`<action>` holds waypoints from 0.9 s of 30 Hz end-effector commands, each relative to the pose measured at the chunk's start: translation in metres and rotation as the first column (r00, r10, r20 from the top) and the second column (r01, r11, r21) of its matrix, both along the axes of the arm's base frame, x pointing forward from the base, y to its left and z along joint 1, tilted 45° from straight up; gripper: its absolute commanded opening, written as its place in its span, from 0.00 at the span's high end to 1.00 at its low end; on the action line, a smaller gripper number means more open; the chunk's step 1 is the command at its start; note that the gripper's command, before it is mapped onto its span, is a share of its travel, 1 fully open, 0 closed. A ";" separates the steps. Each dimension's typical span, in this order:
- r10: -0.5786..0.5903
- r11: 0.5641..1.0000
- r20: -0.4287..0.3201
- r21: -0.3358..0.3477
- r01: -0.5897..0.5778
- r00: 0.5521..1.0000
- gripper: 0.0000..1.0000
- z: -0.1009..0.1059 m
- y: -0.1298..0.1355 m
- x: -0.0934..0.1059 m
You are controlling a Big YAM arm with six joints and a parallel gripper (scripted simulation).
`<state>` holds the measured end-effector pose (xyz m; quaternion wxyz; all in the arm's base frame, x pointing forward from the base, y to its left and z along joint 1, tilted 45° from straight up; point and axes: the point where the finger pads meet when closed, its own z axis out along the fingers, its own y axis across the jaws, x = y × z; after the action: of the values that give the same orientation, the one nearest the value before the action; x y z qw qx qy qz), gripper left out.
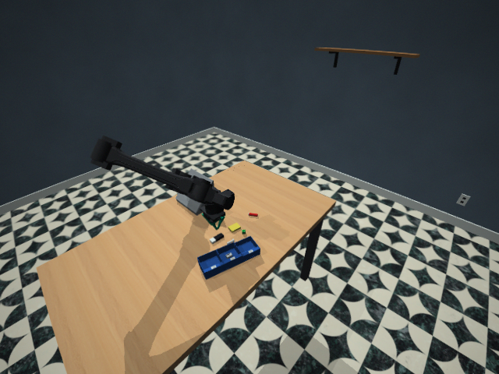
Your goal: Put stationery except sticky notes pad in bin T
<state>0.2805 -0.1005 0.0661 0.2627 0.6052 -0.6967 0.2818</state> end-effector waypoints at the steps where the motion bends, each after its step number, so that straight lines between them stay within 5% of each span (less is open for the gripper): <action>1: 0.000 1.000 0.036 0.004 0.000 0.999 0.62 0.010 0.007 0.020; 22: 0.004 1.000 0.054 0.005 -0.004 0.999 0.62 0.021 0.004 0.026; 27: 0.006 1.000 0.029 0.003 -0.006 1.000 0.62 0.011 0.006 0.012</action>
<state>0.2886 -0.1020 0.0698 0.2605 0.6007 -0.7007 0.2833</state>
